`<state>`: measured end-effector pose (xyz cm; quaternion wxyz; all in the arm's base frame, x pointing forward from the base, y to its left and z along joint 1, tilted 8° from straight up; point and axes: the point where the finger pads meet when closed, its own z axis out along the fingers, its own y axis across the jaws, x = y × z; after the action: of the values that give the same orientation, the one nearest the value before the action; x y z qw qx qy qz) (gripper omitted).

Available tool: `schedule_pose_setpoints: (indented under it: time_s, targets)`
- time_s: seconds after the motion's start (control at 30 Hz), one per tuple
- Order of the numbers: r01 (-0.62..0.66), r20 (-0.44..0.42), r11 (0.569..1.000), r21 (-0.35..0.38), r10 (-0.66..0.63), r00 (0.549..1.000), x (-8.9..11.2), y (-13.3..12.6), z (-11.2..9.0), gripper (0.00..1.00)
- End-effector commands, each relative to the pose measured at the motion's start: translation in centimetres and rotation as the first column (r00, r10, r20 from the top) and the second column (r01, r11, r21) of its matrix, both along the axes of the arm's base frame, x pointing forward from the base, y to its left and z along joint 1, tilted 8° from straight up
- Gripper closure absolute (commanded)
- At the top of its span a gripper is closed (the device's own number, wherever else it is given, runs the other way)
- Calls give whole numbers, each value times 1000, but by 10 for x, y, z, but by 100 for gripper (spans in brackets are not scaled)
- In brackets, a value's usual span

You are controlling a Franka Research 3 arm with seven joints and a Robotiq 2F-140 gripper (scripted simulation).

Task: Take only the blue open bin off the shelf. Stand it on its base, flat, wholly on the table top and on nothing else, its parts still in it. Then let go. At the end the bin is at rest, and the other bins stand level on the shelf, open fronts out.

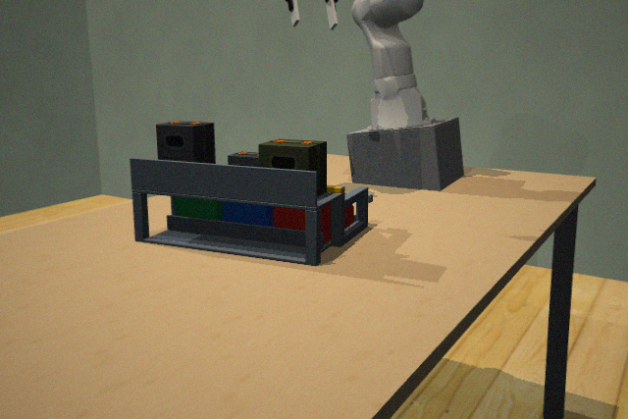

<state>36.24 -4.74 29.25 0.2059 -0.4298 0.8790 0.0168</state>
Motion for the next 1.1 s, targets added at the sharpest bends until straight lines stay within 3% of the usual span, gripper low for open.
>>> schedule_pose_setpoints:
  time_s: [0.0,0.3,0.43,0.87,1.0,1.07]
  targets:
    - [142,-10,989,28,-142,990,4,0,2,43]
    - [143,-6,990,12,-143,990,4,0,1,43]
    - [344,-21,939,16,-343,939,8,1,-2,43]
    - [346,-13,938,-2,-346,938,8,0,-2,43]
    - [531,-30,847,6,-531,847,9,3,-3,43]
    - [531,-30,847,6,-531,847,9,3,-3,43]
